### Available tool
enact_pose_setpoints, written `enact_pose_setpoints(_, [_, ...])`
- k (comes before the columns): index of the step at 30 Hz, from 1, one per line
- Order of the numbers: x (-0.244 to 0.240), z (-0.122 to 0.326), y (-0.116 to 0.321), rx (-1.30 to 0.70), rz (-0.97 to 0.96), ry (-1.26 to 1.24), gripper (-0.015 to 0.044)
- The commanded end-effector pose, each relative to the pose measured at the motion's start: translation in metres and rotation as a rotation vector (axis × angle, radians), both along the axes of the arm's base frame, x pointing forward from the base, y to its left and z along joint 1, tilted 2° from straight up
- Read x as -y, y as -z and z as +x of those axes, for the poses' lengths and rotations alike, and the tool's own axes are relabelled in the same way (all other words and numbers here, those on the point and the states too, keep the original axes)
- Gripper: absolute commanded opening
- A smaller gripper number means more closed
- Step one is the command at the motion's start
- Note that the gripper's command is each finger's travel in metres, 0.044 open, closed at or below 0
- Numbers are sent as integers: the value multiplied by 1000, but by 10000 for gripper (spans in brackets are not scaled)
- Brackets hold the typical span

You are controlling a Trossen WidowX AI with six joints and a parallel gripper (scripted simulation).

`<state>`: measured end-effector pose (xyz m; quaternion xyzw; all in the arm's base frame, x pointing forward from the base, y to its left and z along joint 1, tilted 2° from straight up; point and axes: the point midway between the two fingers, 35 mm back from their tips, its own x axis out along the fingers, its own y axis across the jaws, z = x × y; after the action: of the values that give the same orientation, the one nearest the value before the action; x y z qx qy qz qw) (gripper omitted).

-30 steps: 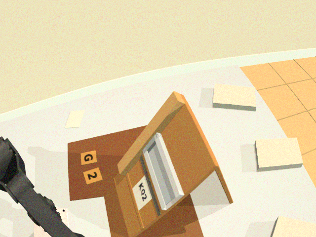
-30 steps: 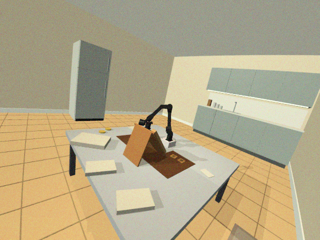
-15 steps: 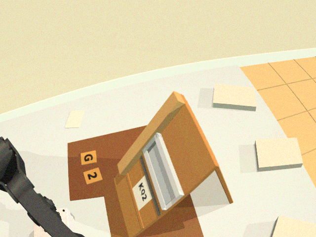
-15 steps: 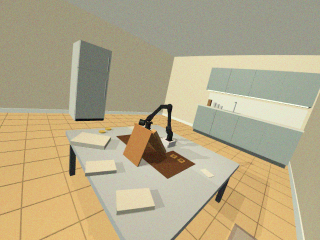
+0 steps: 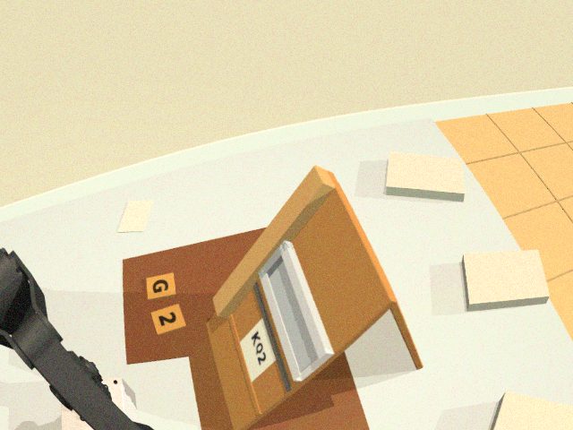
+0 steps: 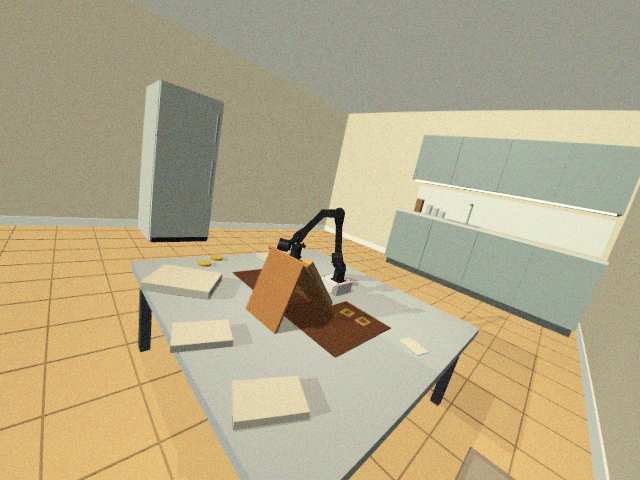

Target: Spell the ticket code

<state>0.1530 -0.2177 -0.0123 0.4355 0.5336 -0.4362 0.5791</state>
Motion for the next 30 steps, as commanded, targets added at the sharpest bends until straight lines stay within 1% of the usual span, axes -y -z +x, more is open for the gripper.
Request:
enact_pose_setpoints(1, [-1,-1,2,-6,3,-4,340])
enact_pose_setpoints(10, [-1,-1,2,-6,3,-4,340])
enact_pose_setpoints(26, [-1,0,2,-6,3,-4,233])
enact_pose_setpoints(30, [-1,0,-3,-6,3,-4,128])
